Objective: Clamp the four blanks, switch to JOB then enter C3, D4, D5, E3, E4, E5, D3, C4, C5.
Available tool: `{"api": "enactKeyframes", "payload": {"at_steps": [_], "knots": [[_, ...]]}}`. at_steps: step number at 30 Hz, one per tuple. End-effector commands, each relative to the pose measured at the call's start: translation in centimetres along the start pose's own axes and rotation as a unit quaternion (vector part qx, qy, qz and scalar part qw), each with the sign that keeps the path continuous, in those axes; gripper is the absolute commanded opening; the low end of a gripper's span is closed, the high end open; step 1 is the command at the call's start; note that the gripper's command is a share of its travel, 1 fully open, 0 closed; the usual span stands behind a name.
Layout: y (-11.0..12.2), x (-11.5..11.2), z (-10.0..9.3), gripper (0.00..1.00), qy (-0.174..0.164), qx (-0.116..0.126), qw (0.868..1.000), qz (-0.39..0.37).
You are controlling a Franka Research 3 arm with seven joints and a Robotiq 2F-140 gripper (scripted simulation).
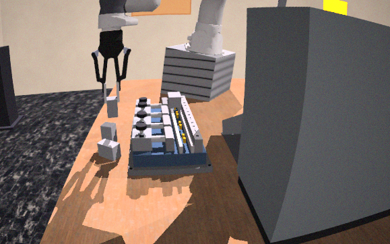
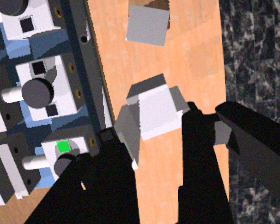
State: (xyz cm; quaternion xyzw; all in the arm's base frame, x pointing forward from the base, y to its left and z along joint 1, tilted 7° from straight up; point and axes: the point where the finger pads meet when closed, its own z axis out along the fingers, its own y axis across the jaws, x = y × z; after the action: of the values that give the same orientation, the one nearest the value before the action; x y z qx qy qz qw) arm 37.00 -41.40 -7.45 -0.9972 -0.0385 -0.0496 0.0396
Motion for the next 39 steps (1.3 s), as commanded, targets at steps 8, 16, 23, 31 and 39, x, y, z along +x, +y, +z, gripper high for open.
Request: {"api": "enactKeyframes", "payload": {"at_steps": [8,16,23,31,39], "knots": [[-0.1,-0.3,-5.7,0.0,-0.005,0.005,1.0,-0.009],[-0.1,-0.2,-9.4,0.0,-0.005,0.005,1.0,-0.009],[-0.1,-0.2,-10.3,0.0,-0.005,0.005,1.0,-0.009],[-0.5,0.2,-10.6,0.0,-0.004,0.005,1.0,-0.007],[-9.4,5.3,-11.5,0.0,0.005,0.003,0.999,0.04]]}}
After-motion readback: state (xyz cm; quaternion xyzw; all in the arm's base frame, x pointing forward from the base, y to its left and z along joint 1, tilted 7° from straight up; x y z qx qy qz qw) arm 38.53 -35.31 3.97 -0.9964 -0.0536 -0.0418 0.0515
